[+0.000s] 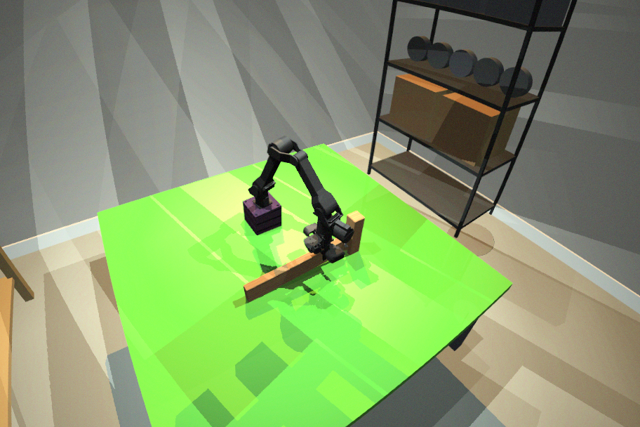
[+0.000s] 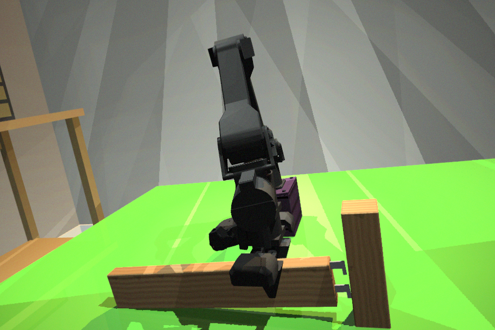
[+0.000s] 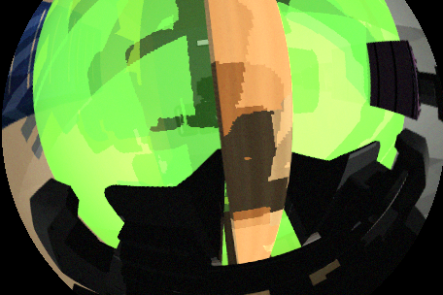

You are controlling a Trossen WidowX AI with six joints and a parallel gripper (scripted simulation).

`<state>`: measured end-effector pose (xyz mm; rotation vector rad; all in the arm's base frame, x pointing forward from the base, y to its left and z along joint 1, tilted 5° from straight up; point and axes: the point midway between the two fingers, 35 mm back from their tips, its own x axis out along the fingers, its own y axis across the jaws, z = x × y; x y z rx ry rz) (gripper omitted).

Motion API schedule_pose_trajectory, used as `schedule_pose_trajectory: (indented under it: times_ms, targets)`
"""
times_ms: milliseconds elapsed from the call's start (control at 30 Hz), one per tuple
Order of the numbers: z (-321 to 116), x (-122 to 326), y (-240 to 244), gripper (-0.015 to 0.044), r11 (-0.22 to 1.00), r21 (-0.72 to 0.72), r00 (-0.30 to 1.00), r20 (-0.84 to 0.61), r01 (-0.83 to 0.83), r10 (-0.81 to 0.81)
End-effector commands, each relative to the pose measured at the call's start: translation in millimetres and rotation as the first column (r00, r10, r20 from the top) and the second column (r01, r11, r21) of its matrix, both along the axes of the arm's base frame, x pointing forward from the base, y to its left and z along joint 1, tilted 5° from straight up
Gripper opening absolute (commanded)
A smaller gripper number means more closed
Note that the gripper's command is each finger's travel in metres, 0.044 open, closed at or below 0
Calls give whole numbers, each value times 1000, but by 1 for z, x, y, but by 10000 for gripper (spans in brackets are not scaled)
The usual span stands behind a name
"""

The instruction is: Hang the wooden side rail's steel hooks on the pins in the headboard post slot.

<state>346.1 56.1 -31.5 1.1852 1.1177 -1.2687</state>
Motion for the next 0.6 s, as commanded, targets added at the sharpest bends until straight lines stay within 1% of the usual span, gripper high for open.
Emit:
schedule_pose_trajectory:
  times_ms: [0,567]
  targets:
    - [4,4,2,0,1000,4,1000,13,2,-2]
    - [4,3,4,0,1000,5,1000,13,2,-2]
